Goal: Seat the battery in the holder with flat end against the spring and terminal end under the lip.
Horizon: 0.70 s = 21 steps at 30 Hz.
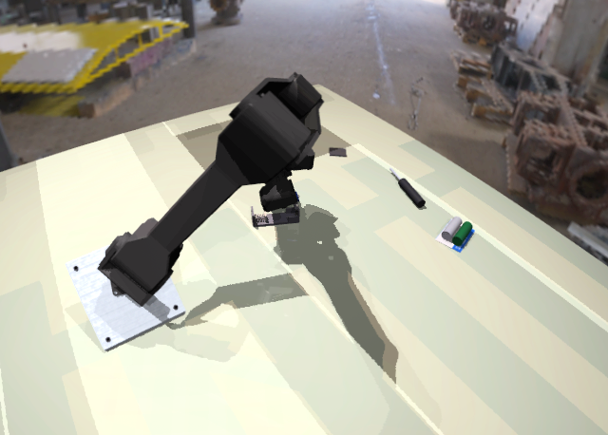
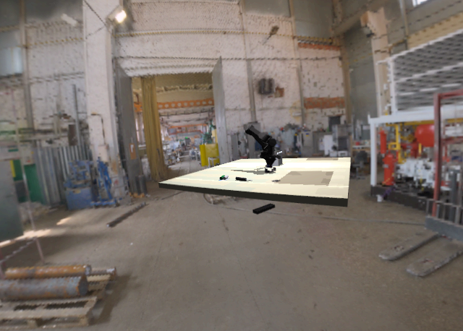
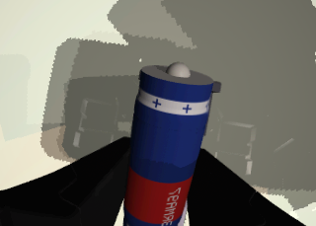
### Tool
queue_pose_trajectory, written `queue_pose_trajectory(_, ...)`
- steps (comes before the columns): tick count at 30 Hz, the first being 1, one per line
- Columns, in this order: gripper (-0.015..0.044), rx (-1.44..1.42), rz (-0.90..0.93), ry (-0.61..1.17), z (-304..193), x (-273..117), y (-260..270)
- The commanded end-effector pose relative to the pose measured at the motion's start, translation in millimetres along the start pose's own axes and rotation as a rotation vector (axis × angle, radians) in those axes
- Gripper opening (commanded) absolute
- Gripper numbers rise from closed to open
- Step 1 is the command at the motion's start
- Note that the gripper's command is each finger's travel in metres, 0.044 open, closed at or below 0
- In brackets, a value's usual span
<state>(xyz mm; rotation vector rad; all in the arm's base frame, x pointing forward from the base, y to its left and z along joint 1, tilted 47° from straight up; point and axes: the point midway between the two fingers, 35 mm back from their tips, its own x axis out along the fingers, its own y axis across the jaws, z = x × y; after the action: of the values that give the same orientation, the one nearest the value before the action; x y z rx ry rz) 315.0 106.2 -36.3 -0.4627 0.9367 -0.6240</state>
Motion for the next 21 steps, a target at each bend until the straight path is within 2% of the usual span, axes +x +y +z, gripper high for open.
queue_pose_trajectory(1, 0.0072, -0.01, 0.0, -0.023, -2.2, 2.1, 0.1)
queue_pose_trajectory(21, 0.0072, -0.018, 0.012, -0.152, -9.2, 10.3, 2.0)
